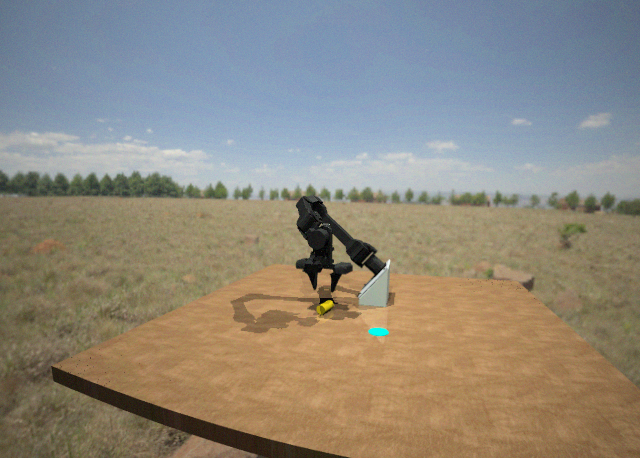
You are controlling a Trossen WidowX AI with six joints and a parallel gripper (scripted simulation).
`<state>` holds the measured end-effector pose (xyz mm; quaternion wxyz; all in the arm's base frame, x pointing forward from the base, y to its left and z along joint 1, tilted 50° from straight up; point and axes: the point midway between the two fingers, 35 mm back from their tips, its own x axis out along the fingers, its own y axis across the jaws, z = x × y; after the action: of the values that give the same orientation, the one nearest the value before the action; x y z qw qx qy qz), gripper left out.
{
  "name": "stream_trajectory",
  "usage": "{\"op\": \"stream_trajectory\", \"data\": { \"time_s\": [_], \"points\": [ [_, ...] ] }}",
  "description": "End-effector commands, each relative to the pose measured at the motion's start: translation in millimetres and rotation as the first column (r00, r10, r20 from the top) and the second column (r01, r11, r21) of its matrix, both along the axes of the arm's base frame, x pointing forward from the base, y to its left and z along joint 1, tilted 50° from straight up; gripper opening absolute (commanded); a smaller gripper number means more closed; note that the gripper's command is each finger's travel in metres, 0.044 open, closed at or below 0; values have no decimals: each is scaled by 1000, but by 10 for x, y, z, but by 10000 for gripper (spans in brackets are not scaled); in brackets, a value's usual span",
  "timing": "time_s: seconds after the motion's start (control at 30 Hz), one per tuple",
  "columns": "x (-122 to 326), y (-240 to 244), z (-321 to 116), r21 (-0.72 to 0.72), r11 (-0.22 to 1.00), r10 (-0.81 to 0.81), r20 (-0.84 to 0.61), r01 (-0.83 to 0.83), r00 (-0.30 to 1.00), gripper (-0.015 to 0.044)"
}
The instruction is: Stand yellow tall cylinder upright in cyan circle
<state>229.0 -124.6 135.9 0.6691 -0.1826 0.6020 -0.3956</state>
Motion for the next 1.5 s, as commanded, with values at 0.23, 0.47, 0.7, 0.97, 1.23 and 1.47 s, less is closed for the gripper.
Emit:
{"op": "stream_trajectory", "data": {
  "time_s": [0.23,0.47,0.7,0.97,1.23,1.47],
  "points": [
    [-116,-529,-395,-24,1000,2,-11,-2,1000,309],
    [-116,-529,-395,-24,1000,2,-11,-2,1000,204],
    [-116,-529,-395,-24,1000,2,-11,-2,1000,105],
    [-73,-400,-314,-14,1000,2,-9,-2,1000,105],
    [-33,-209,-181,-4,1000,2,-9,-2,1000,105],
    [-20,-46,-51,-2,1000,2,-10,-2,1000,105]
  ]
}}
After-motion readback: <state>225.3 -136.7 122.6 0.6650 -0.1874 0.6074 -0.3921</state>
